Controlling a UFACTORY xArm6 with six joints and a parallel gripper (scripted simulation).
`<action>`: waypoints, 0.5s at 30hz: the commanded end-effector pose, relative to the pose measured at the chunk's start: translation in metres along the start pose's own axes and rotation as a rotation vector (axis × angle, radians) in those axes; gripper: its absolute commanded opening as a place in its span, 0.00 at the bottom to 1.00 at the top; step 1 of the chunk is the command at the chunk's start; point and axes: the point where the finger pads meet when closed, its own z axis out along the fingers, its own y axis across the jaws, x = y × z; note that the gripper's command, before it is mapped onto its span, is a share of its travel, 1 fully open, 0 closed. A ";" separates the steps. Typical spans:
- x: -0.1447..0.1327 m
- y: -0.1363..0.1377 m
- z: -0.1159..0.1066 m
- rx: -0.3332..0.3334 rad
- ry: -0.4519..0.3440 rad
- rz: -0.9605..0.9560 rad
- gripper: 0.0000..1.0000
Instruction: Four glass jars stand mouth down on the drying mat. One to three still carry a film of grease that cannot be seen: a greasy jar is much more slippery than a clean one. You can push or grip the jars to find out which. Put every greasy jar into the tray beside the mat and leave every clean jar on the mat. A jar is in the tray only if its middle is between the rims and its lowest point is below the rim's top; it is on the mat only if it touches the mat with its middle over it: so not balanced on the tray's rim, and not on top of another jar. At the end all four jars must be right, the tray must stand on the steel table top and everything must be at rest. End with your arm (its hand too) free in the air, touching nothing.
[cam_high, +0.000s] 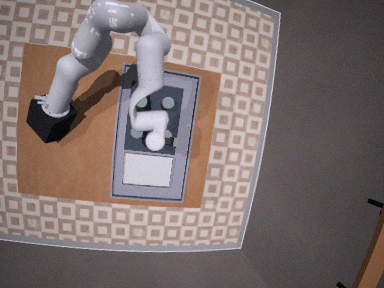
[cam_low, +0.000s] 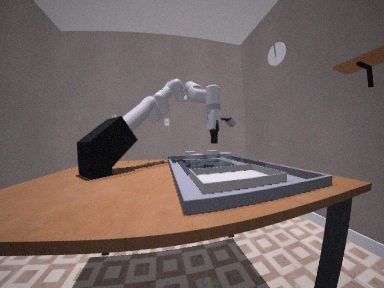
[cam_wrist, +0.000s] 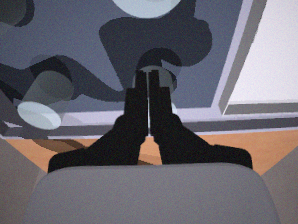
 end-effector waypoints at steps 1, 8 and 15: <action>0.002 0.002 0.021 0.002 0.000 -0.002 0.00; 0.002 0.002 0.045 0.002 0.000 -0.002 0.00; 0.002 0.002 0.069 0.002 0.000 -0.002 0.00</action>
